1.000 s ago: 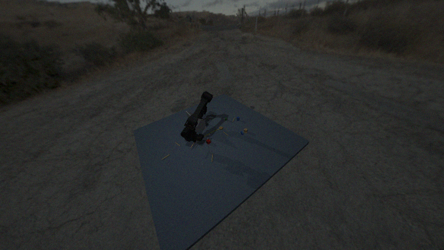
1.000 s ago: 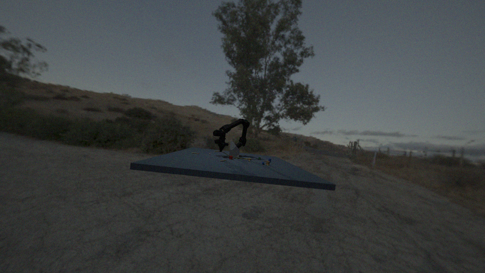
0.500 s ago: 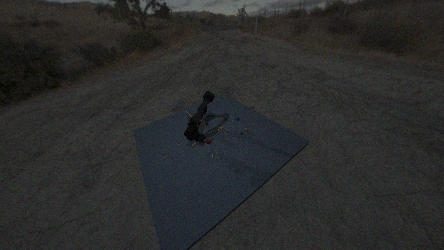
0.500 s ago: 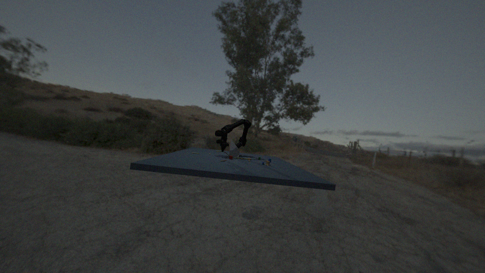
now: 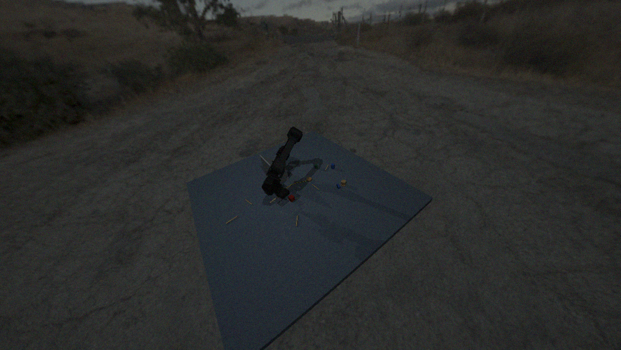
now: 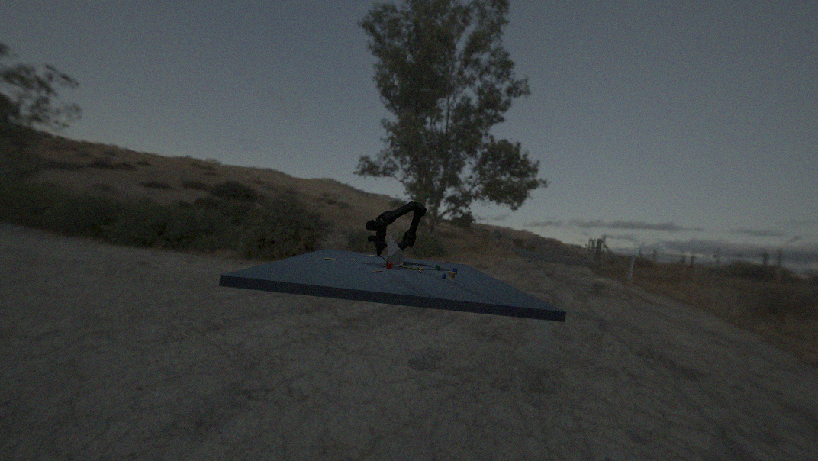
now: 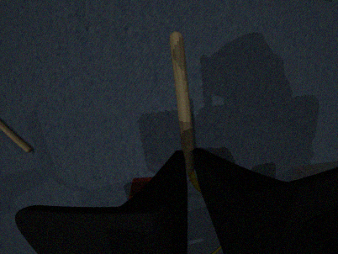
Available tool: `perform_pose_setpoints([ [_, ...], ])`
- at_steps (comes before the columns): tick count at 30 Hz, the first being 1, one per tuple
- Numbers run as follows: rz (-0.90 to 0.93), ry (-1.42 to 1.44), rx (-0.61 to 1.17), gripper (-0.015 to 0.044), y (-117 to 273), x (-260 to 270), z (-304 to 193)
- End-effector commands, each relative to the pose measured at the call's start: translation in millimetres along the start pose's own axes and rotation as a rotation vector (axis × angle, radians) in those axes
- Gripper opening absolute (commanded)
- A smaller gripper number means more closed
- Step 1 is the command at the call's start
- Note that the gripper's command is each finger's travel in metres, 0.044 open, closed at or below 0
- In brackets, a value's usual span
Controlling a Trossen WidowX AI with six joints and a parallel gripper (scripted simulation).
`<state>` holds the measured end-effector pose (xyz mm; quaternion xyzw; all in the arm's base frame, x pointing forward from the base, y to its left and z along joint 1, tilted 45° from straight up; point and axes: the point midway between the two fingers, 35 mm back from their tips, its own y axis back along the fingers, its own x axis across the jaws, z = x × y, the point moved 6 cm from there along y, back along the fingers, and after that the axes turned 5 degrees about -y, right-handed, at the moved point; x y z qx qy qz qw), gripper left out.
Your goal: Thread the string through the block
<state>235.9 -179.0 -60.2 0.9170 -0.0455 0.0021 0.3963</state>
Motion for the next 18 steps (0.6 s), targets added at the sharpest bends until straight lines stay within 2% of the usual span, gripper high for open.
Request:
perform_pose_setpoints([
  [1,-0.009,-0.043,0.005,0.0,-0.6,1.7,-6.4],
  [18,-0.042,-0.261,0.004,0.0,0.0,9.0,-28.6],
])
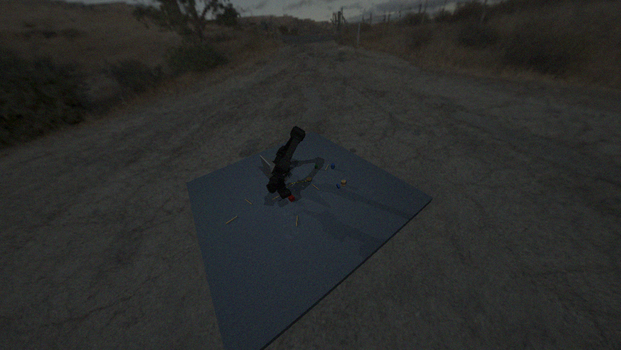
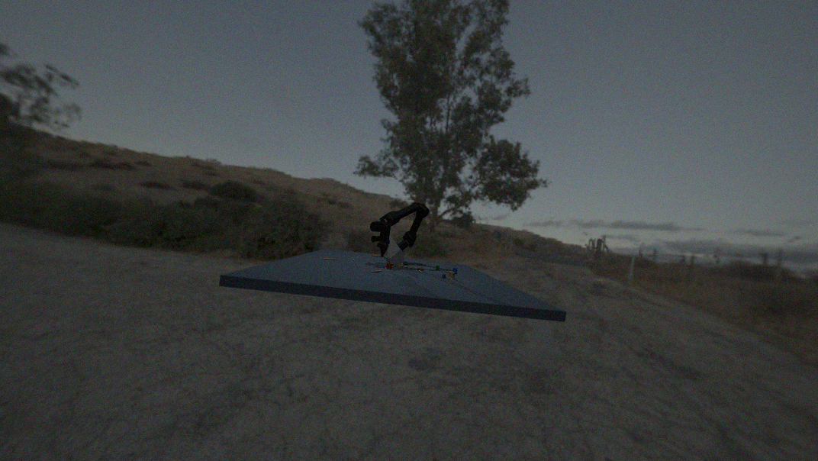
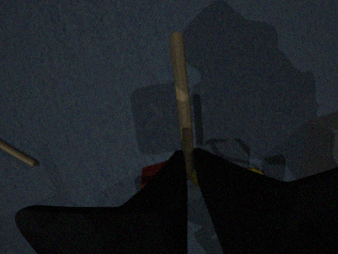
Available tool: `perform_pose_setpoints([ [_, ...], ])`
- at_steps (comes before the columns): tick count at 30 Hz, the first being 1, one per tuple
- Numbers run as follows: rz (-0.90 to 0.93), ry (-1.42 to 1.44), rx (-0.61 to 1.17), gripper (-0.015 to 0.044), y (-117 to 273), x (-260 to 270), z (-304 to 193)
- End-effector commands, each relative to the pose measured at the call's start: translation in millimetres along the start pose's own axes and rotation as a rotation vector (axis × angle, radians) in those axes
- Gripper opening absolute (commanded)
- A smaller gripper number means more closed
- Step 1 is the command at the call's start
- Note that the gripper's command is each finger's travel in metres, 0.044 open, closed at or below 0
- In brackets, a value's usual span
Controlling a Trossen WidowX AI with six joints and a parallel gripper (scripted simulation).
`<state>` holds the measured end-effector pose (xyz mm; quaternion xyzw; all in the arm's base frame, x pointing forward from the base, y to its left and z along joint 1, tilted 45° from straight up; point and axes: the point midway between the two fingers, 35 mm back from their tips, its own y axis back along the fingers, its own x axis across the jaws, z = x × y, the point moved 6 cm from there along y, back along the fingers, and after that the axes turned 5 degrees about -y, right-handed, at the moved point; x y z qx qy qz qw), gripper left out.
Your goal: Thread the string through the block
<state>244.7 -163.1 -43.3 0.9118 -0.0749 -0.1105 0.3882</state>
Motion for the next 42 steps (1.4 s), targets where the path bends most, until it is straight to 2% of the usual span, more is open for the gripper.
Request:
perform_pose_setpoints([
  [1,-0.01,-0.043,0.003,0.0,-0.8,-0.2,-6.6],
  [42,-0.083,-0.569,-0.036,0.0,-1.6,-2.3,-62.4],
])
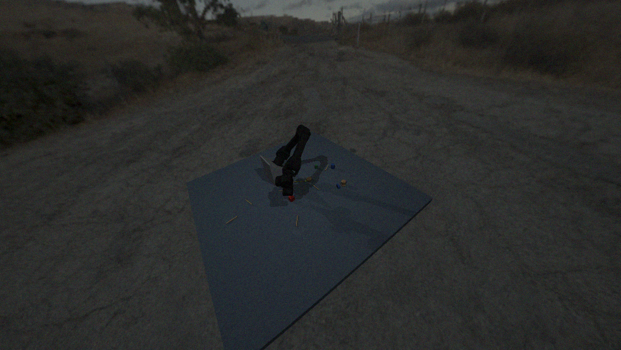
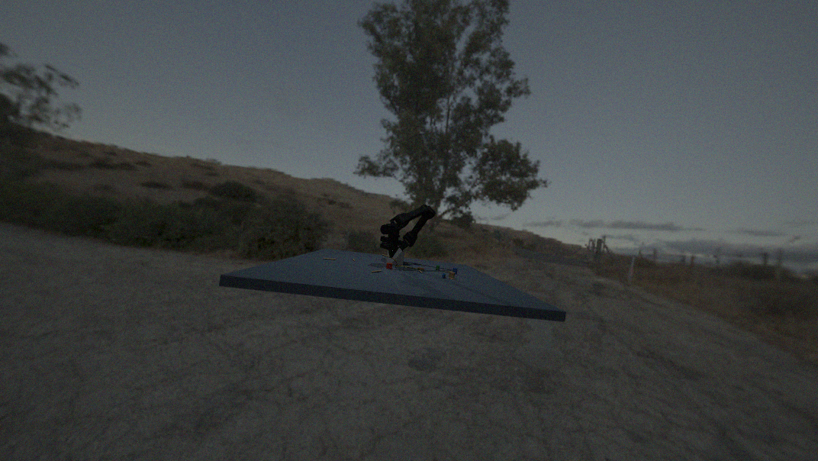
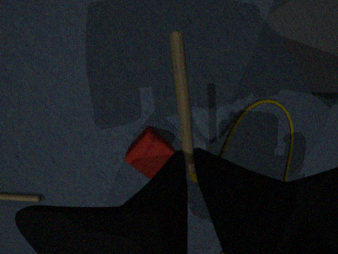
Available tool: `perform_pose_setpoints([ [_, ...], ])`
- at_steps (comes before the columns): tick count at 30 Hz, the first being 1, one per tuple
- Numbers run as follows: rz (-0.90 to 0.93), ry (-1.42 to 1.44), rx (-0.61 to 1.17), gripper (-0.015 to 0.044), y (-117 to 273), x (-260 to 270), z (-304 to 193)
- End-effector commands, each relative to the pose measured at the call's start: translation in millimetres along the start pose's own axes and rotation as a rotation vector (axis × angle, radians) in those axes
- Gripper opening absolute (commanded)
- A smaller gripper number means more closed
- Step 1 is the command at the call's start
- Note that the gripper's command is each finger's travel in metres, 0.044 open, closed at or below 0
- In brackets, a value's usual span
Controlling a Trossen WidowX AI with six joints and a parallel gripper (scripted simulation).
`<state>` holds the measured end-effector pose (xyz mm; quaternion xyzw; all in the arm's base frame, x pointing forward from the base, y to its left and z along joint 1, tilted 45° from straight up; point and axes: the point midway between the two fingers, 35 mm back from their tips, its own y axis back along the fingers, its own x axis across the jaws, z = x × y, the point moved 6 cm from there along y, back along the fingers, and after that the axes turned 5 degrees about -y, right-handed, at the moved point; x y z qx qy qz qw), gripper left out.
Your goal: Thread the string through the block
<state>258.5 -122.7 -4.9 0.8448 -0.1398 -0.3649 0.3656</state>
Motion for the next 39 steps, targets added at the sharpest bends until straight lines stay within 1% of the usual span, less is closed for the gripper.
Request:
perform_pose_setpoints([
  [1,-0.009,-0.043,-0.003,0.0,-1.0,-4.3,-4.9],
  [39,-0.045,-0.531,-0.072,0.0,-4.4,-38.7,-42.2],
])
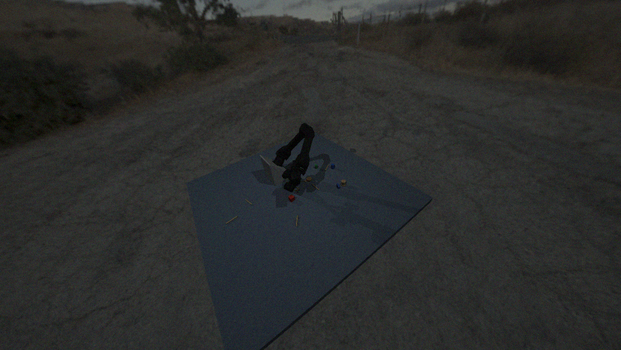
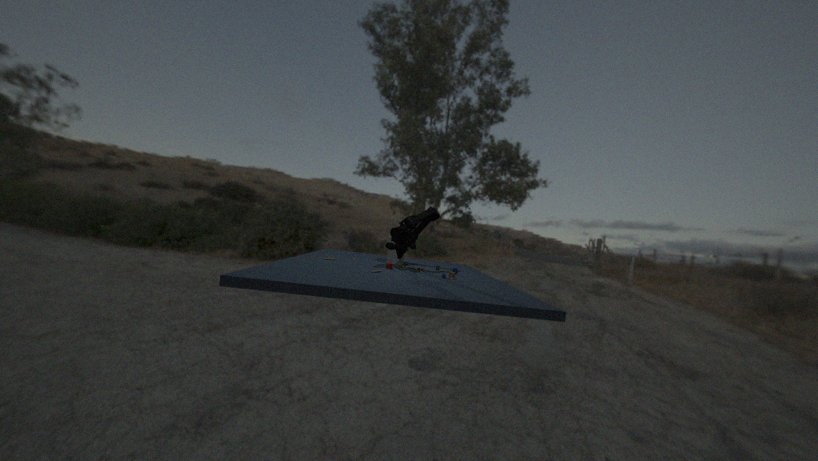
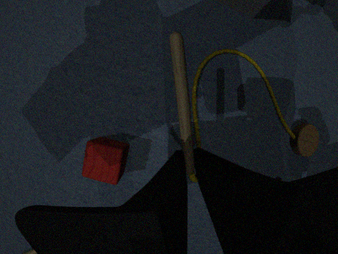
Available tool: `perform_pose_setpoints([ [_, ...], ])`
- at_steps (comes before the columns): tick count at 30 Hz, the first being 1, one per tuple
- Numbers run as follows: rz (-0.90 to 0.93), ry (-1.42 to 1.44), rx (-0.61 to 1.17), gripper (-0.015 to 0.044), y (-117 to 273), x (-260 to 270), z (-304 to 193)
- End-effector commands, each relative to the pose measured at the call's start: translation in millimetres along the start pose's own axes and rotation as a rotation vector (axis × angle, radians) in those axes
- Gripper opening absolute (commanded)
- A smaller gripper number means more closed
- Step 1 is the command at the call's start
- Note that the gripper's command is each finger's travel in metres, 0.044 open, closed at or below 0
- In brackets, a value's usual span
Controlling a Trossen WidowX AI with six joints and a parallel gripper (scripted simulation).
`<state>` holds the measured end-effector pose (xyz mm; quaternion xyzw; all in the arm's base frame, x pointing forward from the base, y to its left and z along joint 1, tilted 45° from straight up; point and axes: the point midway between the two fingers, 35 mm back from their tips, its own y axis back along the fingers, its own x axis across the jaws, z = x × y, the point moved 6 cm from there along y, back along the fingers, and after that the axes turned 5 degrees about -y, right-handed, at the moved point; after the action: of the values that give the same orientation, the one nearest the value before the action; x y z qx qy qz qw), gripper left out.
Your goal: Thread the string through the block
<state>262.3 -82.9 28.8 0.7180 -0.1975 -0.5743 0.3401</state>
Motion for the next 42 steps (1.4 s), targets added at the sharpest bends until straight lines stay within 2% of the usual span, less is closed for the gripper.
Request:
perform_pose_setpoints([
  [1,-0.005,-0.043,-0.008,0.0,-1.3,-6.3,-1.3],
  [26,-0.005,-0.362,-0.058,0.0,-4.8,-38.1,-7.4],
  [42,0.002,-0.349,-0.044,0.0,-1.6,-31.5,-13.5],
])
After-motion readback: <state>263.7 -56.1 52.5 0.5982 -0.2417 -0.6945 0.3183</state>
